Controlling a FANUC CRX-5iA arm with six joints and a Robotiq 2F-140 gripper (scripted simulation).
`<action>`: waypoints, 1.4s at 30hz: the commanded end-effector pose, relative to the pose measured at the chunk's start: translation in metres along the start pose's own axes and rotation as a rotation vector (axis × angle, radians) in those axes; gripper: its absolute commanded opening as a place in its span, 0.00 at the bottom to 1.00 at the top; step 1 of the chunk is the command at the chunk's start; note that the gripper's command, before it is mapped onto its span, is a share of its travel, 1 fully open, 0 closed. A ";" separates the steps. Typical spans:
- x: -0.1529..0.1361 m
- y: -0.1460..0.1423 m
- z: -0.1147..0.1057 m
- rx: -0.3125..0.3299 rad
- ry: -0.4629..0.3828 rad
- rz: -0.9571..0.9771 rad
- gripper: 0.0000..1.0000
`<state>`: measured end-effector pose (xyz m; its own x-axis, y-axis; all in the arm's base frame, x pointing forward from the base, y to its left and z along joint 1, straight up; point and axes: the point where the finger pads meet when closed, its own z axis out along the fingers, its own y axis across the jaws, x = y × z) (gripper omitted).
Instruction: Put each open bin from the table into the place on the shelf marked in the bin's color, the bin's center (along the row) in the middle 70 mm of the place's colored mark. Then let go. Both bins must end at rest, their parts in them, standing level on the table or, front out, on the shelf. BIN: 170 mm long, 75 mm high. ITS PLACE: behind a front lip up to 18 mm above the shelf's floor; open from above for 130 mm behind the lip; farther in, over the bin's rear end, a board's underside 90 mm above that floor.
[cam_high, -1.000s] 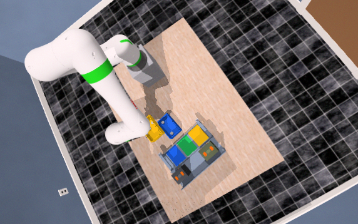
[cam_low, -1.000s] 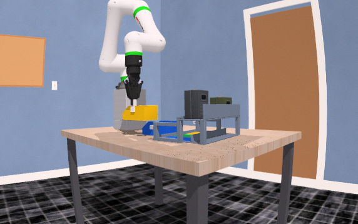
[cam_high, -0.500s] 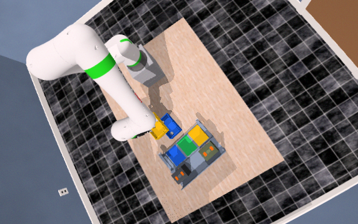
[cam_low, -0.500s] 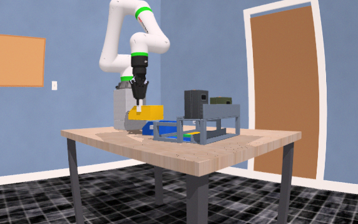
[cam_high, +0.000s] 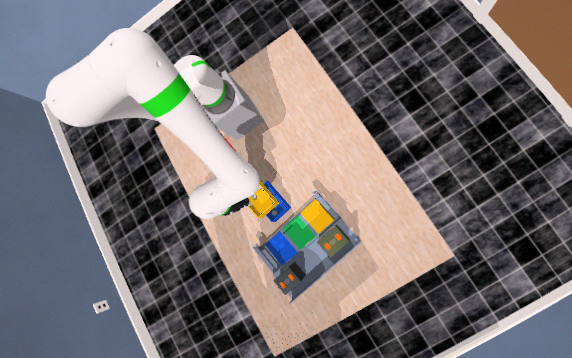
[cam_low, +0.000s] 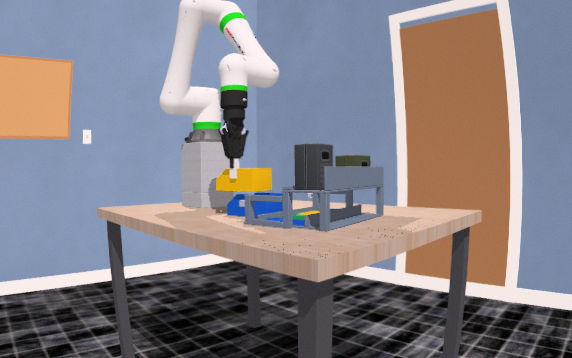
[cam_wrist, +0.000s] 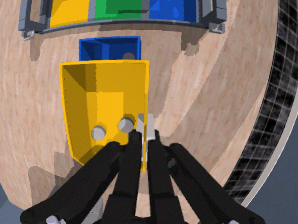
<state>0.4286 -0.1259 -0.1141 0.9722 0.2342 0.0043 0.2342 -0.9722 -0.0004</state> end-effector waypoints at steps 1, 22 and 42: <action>0.003 -0.015 0.000 -0.001 0.000 -0.001 0.00; 0.017 -0.076 0.000 -0.001 0.000 -0.005 0.00; 0.026 -0.115 0.000 -0.001 0.000 -0.008 0.00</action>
<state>0.4266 -0.0126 -0.1139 0.9703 0.2419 0.0042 0.2419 -0.9703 0.0002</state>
